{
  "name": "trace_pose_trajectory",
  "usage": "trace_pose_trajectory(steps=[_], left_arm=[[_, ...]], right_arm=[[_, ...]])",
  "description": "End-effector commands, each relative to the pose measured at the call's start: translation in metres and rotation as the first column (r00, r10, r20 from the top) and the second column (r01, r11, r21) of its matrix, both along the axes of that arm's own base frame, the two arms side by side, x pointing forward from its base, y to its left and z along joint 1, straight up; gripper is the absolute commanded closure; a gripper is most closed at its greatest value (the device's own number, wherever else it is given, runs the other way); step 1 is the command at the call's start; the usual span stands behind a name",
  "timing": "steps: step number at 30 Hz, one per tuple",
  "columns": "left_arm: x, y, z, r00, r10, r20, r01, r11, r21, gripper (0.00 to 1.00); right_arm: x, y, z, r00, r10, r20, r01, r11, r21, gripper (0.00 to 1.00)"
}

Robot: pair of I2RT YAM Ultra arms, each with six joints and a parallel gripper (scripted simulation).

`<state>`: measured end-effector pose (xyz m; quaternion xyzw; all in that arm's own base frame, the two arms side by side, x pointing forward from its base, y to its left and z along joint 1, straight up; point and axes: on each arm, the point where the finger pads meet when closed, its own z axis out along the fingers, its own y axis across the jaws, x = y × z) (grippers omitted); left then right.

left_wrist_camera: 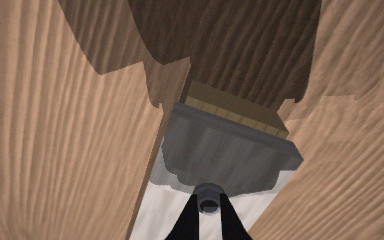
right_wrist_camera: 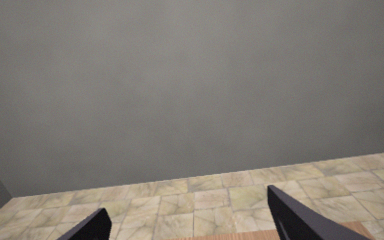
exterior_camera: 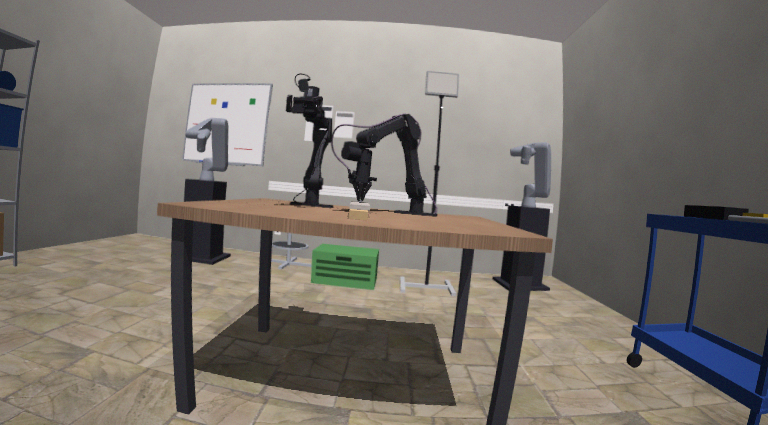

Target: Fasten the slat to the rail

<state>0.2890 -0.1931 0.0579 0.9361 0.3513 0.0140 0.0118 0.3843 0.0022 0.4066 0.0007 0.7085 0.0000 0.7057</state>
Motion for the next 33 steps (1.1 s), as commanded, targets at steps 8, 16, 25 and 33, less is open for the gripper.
trace_pose_trajectory(steps=[8, 16, 25, 33], left_arm=[[-0.008, 0.001, -0.012, 0.998, -0.054, -0.024, 0.054, 0.999, 0.005, 0.88], [-0.008, 0.001, -0.012, 0.998, -0.051, -0.024, 0.051, 0.999, 0.005, 0.88], [0.002, -0.001, 0.003, 0.999, -0.039, 0.01, 0.039, 0.999, -0.005, 0.66], [0.002, -0.001, 0.003, 0.999, -0.039, 0.01, 0.039, 0.999, -0.005, 0.66]], right_arm=[[-0.004, -0.001, 0.005, 1.0, 0.001, 0.016, -0.001, 1.0, -0.001, 0.0], [-0.004, -0.001, 0.005, 1.0, 0.001, 0.016, -0.001, 1.0, -0.001, 0.0], [-0.001, 0.0, 0.005, 1.0, 0.0, 0.013, 0.0, 1.0, 0.0, 0.0], [-0.001, 0.0, 0.005, 1.0, 0.0, 0.013, 0.0, 1.0, 0.0, 0.0]])
